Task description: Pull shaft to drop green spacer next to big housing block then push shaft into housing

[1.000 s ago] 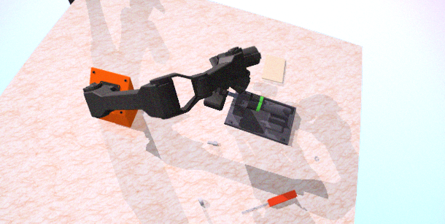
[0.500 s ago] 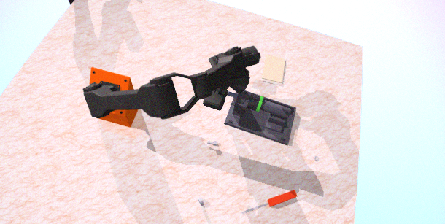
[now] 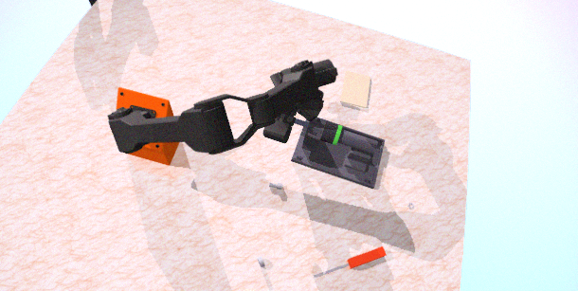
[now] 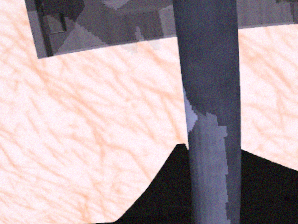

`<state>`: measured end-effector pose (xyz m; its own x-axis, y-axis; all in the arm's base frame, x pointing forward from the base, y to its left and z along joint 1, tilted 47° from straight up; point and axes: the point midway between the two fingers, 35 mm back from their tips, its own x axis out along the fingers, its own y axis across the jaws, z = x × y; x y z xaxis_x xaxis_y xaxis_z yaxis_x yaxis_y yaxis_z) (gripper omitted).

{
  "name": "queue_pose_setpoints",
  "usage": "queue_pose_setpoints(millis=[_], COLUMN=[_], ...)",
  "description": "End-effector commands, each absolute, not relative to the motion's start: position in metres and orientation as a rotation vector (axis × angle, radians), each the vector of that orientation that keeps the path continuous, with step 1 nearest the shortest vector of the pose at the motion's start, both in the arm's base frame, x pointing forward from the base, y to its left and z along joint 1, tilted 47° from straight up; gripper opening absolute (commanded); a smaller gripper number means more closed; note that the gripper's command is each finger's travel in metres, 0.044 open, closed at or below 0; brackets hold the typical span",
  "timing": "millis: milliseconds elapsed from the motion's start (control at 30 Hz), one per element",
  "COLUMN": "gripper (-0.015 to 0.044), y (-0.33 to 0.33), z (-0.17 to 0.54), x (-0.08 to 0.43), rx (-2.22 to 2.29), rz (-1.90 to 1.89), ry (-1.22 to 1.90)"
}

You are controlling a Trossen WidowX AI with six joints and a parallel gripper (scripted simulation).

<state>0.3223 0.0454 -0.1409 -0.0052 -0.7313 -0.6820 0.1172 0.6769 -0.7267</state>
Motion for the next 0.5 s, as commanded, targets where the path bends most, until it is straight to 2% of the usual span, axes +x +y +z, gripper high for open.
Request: queue_pose_setpoints(millis=[0, 467], gripper=[0.0, 0.0], y=[0.046, 0.0456], z=[-0.1414, -0.141], x=[0.3211, 0.3207], rx=[-0.545, -0.549], rz=[-0.724, -0.724], ry=[1.431, 1.43])
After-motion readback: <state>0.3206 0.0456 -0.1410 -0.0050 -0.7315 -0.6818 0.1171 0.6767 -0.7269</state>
